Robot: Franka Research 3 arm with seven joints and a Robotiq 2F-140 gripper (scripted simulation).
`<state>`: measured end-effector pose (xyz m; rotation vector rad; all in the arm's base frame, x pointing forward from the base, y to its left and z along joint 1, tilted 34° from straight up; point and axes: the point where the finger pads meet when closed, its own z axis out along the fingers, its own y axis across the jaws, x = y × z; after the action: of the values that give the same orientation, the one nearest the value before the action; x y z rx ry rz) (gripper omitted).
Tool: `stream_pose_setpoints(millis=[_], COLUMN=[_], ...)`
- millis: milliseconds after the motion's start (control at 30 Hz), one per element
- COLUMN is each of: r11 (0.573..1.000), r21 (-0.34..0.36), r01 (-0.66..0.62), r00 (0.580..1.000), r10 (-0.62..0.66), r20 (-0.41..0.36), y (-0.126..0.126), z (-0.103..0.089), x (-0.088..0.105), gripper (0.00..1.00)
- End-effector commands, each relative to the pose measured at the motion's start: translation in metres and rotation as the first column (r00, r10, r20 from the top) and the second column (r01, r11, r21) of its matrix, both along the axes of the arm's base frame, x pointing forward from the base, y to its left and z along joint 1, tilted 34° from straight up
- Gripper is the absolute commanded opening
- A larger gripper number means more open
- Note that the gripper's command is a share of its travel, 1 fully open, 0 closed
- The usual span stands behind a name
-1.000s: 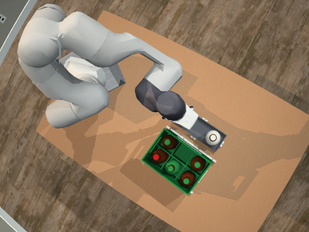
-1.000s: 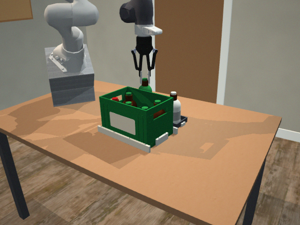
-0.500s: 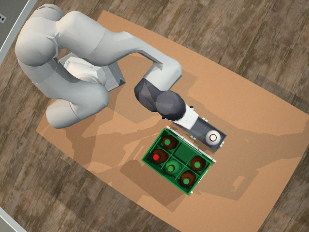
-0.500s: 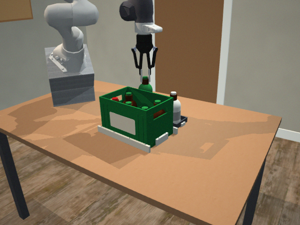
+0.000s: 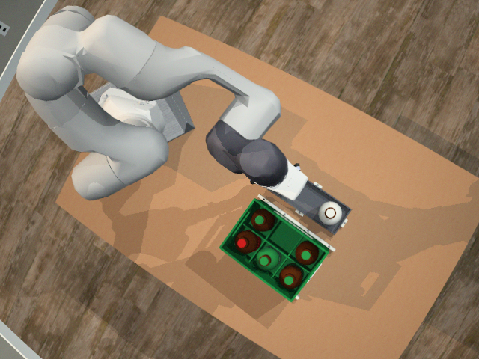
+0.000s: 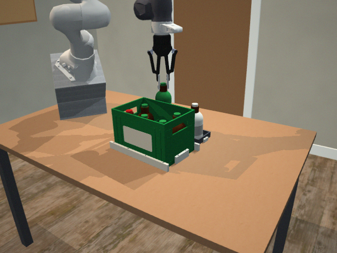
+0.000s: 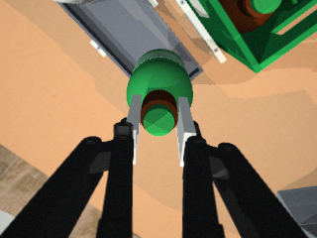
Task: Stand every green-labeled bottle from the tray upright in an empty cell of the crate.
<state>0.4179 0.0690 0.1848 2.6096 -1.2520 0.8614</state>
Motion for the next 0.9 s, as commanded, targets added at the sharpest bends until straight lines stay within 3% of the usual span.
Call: stream_pose_setpoints(millis=[0, 867], r11=[1.0, 1.0], r21=[0.004, 0.004], r01=[0.007, 0.007], r00=[1.0, 1.0], r10=[-0.007, -0.007], r20=[0.001, 0.001], y=[0.003, 0.007], z=[0.004, 0.016], x=[-0.002, -0.007], gripper=[0.0, 0.0])
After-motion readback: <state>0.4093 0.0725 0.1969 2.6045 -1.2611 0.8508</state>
